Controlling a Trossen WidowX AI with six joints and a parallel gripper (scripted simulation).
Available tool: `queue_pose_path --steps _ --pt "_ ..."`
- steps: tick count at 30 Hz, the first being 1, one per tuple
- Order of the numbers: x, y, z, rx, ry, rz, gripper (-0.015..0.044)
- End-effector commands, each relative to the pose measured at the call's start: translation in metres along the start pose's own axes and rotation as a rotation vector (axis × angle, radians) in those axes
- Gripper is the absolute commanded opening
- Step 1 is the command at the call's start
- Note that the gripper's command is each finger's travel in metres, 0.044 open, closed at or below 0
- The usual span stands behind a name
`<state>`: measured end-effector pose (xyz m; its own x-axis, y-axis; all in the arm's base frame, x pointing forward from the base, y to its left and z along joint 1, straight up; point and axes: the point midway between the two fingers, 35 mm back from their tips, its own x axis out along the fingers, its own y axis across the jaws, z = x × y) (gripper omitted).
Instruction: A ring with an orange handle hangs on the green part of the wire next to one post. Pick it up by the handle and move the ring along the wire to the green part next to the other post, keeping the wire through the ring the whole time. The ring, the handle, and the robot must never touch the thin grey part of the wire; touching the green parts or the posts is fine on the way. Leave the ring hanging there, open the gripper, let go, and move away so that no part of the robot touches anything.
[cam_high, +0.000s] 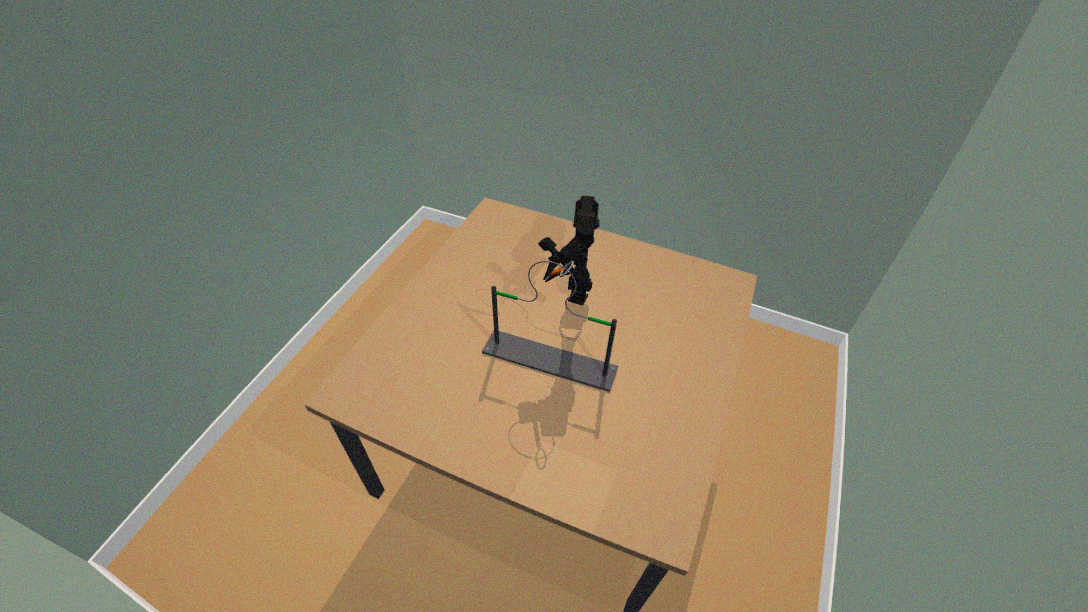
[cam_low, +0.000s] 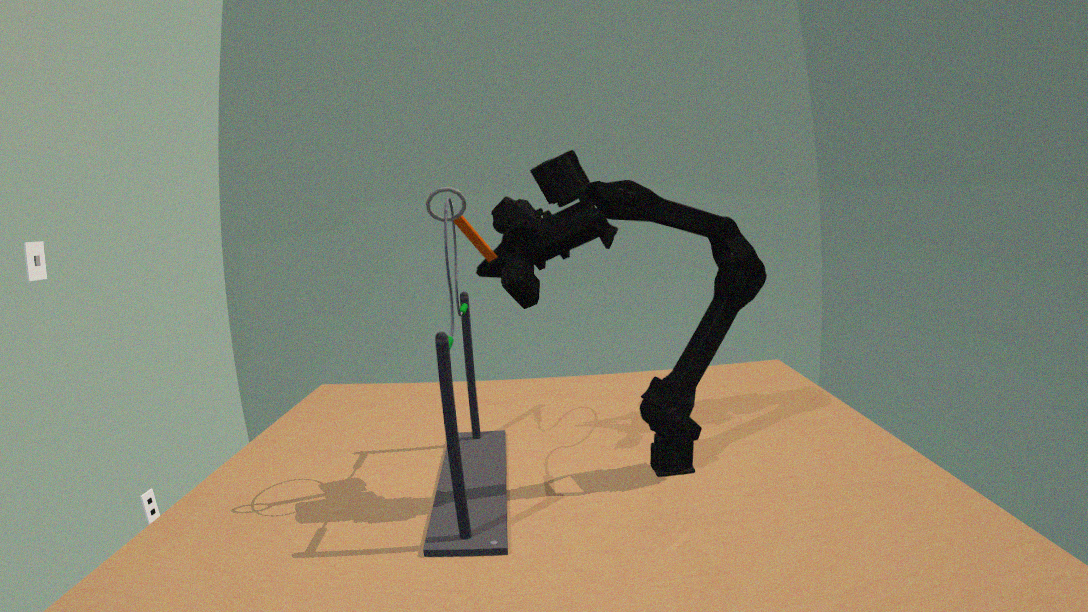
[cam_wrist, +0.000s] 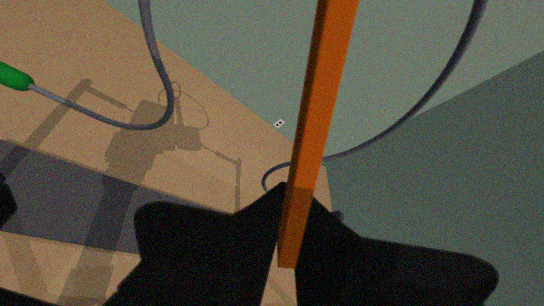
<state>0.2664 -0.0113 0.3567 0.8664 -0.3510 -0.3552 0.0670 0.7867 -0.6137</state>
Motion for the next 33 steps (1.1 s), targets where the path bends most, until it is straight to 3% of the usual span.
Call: queue_pose_path --steps 1,33 --pt "0.001 -0.001 -0.002 -0.057 -0.002 -0.033 -0.0150" --pt "0.001 -0.017 0.002 -0.417 -0.053 -0.260 -0.0150"
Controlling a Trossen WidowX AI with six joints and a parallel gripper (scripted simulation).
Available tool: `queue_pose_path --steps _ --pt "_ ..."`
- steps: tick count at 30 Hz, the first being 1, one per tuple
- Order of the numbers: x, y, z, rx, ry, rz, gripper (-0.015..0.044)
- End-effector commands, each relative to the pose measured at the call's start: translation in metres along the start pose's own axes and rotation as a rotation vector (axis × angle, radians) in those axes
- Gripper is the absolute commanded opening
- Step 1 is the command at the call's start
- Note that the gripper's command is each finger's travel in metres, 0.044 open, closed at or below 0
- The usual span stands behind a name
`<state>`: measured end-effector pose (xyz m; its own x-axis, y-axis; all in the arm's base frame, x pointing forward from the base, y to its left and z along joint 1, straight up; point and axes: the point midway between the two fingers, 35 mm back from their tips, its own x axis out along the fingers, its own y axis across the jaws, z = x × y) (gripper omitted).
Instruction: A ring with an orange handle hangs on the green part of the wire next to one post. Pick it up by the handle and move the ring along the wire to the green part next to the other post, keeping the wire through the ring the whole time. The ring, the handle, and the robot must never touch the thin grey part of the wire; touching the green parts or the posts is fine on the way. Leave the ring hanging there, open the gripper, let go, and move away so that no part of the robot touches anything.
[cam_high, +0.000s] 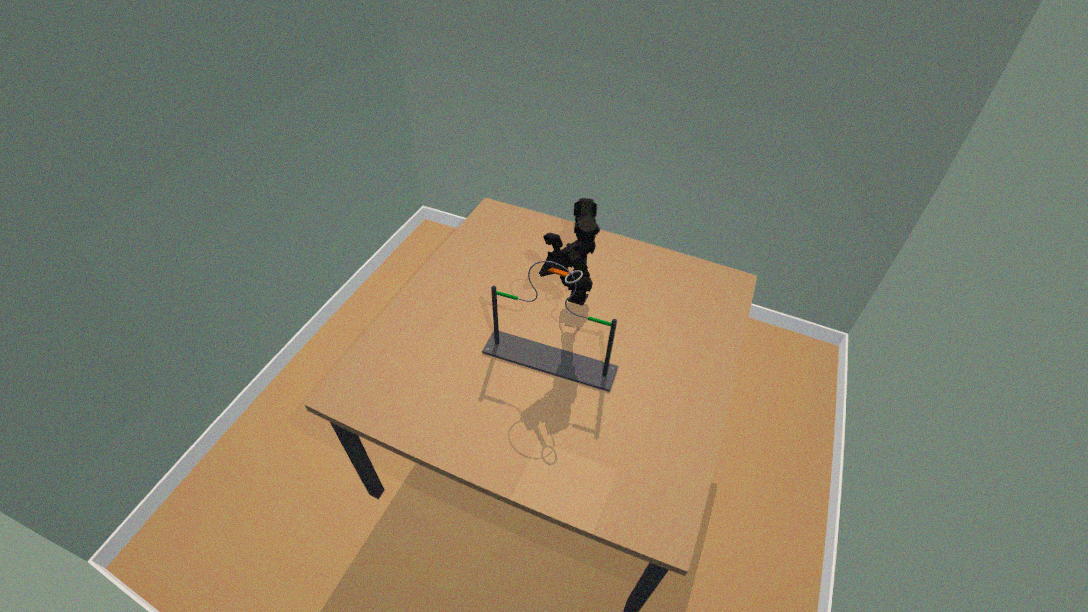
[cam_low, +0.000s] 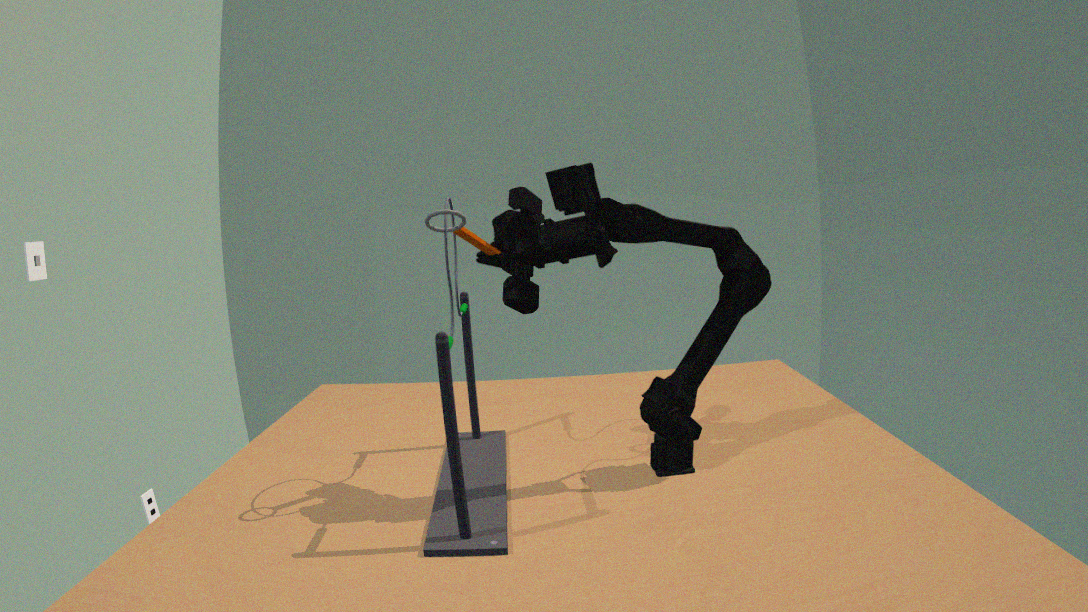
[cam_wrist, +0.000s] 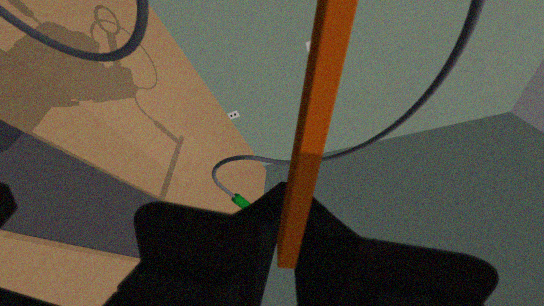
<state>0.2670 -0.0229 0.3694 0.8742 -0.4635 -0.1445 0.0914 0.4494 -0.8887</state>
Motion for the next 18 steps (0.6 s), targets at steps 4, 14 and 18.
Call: queue_pose_path --steps 4,14,18 --pt "0.0009 -0.0019 -0.0013 -0.091 -0.006 -0.052 -0.0150" --pt "0.0011 -0.0067 -0.0007 -0.196 -0.020 -0.117 -0.0150" --pt "0.0010 -0.0085 -0.0003 -0.235 -0.025 -0.141 -0.0150"
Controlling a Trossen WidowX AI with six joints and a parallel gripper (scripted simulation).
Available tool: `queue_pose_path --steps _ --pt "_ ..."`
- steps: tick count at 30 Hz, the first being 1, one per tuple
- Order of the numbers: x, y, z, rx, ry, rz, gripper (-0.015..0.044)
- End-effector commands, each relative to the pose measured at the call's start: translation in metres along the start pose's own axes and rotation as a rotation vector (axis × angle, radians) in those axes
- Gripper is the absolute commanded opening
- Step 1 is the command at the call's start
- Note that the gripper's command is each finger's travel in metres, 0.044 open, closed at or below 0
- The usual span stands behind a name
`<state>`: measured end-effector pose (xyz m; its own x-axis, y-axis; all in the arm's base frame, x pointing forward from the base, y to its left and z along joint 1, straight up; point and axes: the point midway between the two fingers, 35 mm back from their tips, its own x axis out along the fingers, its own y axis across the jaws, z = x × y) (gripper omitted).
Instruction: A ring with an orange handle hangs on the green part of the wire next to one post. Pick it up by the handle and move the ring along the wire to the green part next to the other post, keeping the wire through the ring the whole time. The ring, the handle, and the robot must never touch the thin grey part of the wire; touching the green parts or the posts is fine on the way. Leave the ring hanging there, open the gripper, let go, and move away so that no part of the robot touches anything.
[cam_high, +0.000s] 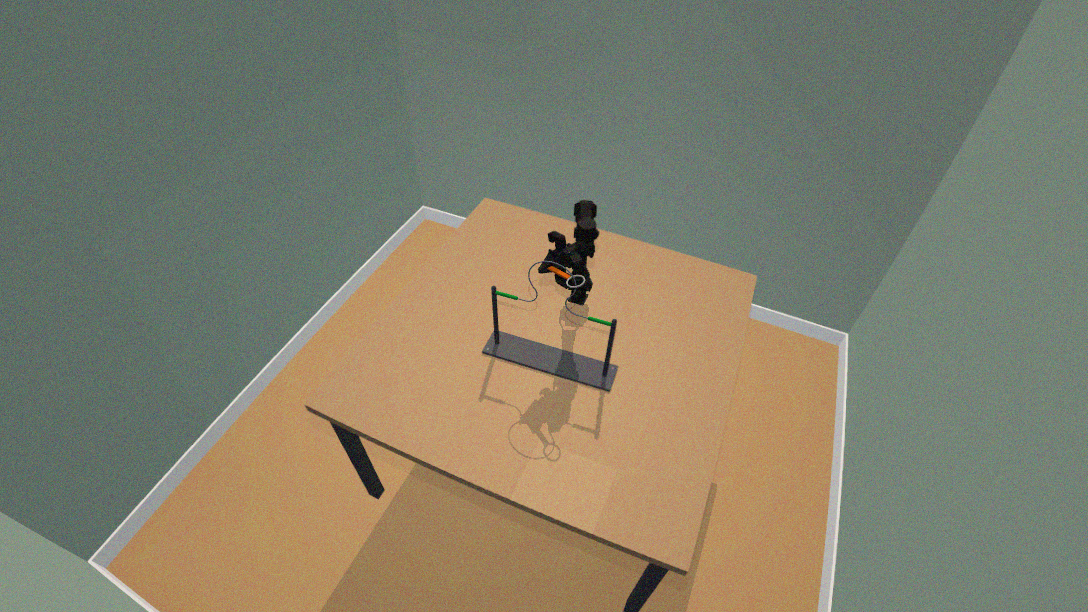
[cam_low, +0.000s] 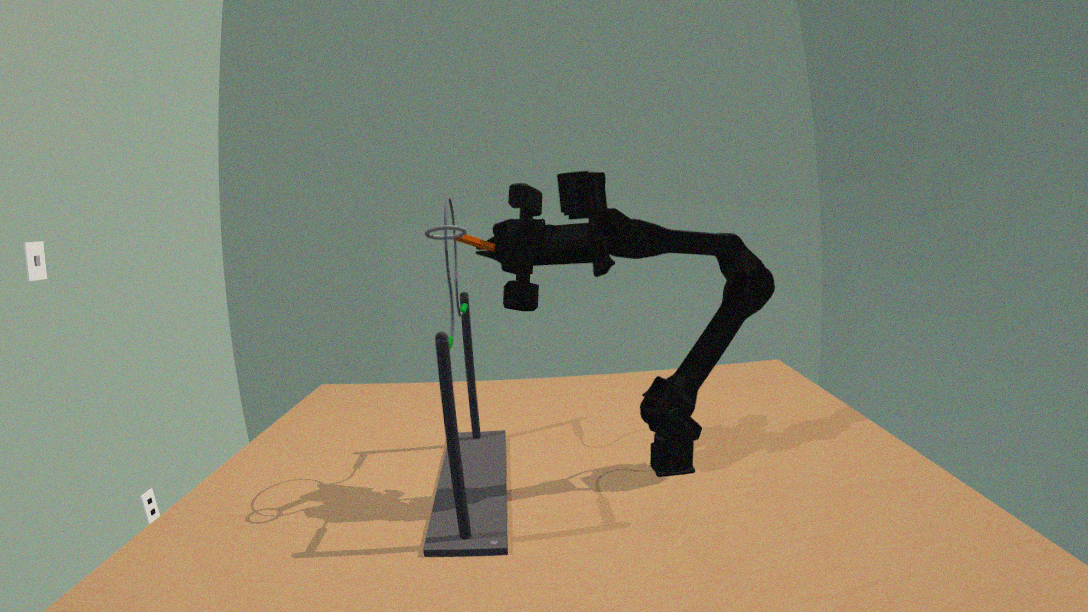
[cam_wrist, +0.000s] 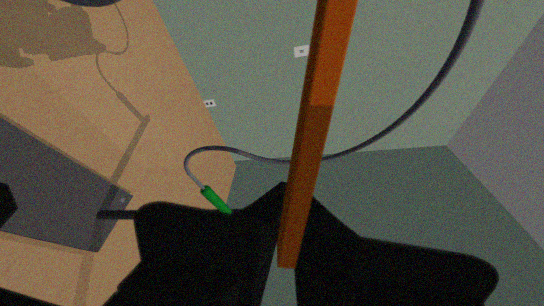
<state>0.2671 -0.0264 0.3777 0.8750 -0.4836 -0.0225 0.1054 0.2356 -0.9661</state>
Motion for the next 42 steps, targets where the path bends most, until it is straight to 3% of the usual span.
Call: queue_pose_path --steps 1,42 --pt "0.000 0.000 -0.001 -0.052 0.000 -0.026 -0.0150" --pt "0.000 -0.015 0.002 -0.400 -0.044 -0.242 -0.0150"
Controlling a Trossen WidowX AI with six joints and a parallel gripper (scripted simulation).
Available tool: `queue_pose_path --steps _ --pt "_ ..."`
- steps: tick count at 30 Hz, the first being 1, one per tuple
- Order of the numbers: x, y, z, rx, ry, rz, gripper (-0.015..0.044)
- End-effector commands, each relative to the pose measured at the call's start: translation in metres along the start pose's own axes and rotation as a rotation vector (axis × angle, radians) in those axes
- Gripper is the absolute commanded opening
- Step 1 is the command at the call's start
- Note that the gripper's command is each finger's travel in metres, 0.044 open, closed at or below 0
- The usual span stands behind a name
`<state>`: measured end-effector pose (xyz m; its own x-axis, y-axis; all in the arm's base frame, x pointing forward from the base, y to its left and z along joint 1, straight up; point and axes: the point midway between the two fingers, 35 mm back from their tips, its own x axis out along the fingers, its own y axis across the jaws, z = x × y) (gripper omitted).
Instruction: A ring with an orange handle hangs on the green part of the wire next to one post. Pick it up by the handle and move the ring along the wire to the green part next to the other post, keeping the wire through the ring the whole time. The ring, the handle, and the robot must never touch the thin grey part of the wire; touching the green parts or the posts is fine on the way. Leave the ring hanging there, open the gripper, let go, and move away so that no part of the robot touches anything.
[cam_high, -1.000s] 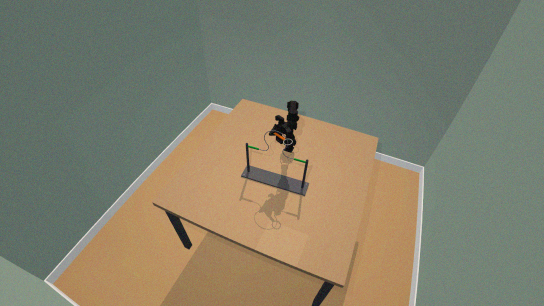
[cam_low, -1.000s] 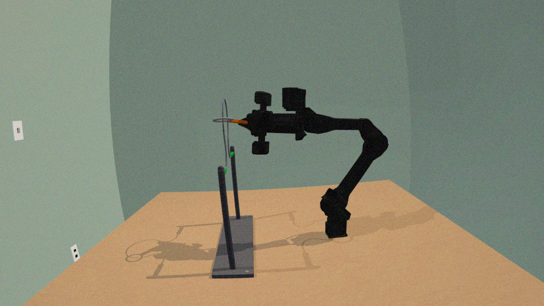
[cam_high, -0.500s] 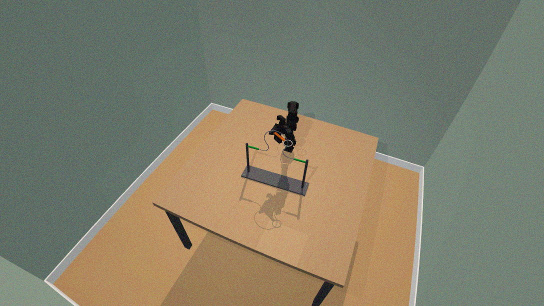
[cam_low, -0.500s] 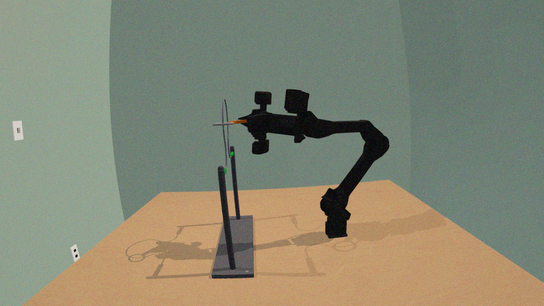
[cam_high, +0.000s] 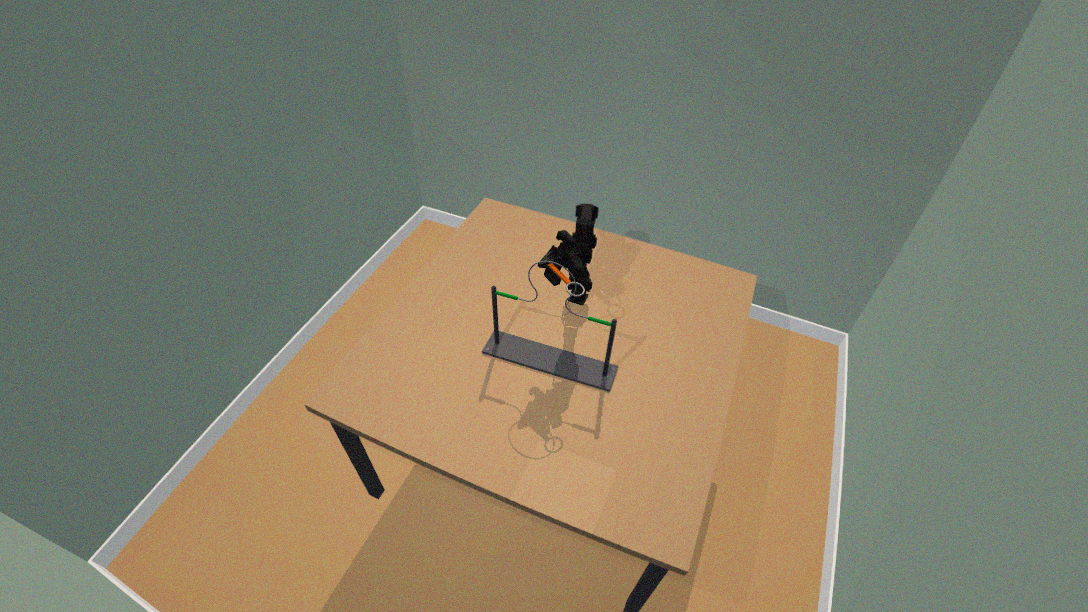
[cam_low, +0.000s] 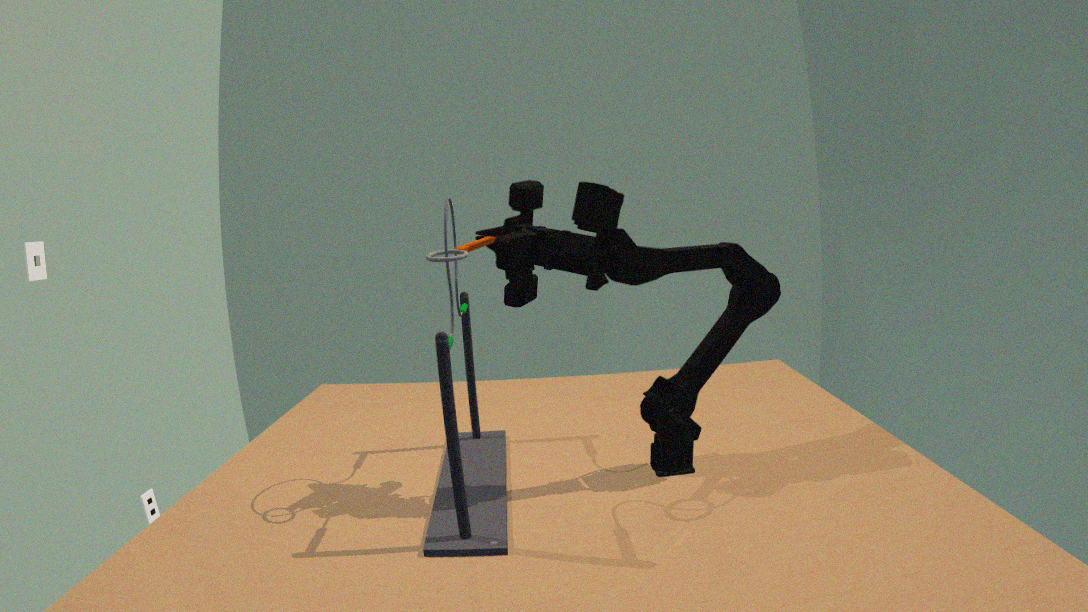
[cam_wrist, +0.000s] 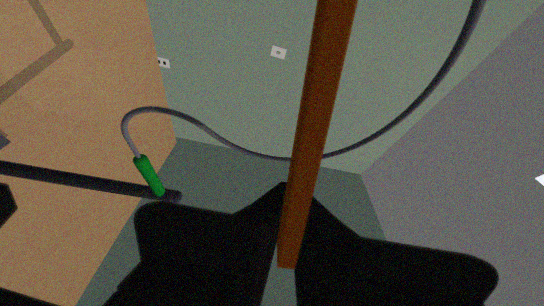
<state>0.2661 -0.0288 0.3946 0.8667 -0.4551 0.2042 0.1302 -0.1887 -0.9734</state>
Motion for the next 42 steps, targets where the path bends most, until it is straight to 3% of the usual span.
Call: queue_pose_path --steps 1,42 --pt "0.0001 0.0010 0.0010 -0.044 -0.008 -0.020 -0.0150" --pt "0.0014 -0.0036 -0.0001 -0.326 -0.040 -0.197 -0.0150"
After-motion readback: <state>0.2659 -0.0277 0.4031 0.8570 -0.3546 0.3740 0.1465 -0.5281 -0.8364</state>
